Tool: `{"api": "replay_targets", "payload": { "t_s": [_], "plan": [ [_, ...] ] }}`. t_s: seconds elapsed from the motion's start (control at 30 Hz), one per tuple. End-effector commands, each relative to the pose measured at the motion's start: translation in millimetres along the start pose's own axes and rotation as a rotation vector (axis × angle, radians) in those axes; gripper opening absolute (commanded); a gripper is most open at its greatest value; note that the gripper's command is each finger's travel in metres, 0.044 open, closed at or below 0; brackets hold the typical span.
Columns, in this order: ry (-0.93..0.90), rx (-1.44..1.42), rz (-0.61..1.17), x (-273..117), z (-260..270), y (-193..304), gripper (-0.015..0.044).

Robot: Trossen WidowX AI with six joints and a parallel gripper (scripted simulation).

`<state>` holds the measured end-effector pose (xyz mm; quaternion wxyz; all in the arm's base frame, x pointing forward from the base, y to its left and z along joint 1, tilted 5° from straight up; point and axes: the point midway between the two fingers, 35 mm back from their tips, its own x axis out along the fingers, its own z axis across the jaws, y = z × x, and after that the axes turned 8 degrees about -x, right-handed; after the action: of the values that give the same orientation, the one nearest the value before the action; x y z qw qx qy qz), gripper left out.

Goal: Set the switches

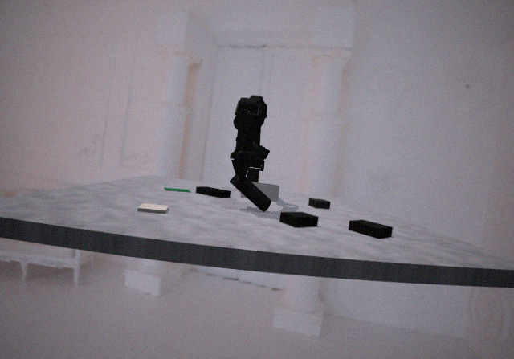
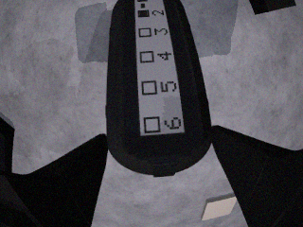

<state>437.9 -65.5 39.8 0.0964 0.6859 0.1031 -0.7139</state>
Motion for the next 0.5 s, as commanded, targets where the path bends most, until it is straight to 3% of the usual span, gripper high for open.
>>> {"api": "replay_targets", "payload": {
  "t_s": [0.0,0.47],
  "plan": [
    [0.000,-0.005,-0.008,-2.2,-1.7,-6.9,0.0336],
    [0.000,-0.005,-0.008,-8.9,-3.0,-16.1,0.0336]
  ]
}}
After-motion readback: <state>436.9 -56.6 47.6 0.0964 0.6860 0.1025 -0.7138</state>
